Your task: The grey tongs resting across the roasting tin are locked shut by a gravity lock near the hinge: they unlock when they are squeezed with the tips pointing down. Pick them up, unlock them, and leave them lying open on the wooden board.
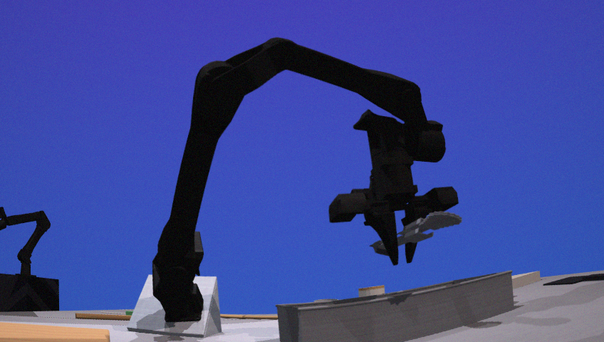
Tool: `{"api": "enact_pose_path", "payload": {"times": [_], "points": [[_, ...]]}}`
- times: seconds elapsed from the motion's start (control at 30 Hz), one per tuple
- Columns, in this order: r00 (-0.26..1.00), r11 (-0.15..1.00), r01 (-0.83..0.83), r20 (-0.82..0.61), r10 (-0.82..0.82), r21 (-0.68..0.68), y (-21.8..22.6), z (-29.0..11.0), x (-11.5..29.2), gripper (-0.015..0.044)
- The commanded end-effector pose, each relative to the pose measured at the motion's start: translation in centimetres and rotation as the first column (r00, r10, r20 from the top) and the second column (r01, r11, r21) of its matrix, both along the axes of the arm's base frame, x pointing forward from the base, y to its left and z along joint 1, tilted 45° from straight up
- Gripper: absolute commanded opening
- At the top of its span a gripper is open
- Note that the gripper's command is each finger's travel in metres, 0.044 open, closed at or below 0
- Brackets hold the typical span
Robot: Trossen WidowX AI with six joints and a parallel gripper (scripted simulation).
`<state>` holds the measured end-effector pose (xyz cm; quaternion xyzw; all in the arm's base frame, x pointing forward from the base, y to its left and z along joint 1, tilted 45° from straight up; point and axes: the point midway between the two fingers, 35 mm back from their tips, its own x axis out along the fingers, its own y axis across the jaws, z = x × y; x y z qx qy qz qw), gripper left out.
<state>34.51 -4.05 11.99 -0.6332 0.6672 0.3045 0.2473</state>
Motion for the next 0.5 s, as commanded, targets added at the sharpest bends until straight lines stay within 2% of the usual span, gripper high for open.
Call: {"api": "enact_pose_path", "payload": {"times": [0.0, 0.23, 0.47], "points": [[1.000, 1.000, 0.012, 0.001, -0.012, 0.000, 0.1, 0.2, 0.0, -0.0150], [1.000, 1.000, -0.003, -0.015, 0.003, 0.002, -0.3, 0.5, -0.2, -0.0150], [0.993, 0.996, -0.084, -0.086, 0.086, 0.031, -2.8, 3.4, -1.3, -0.0150]]}}
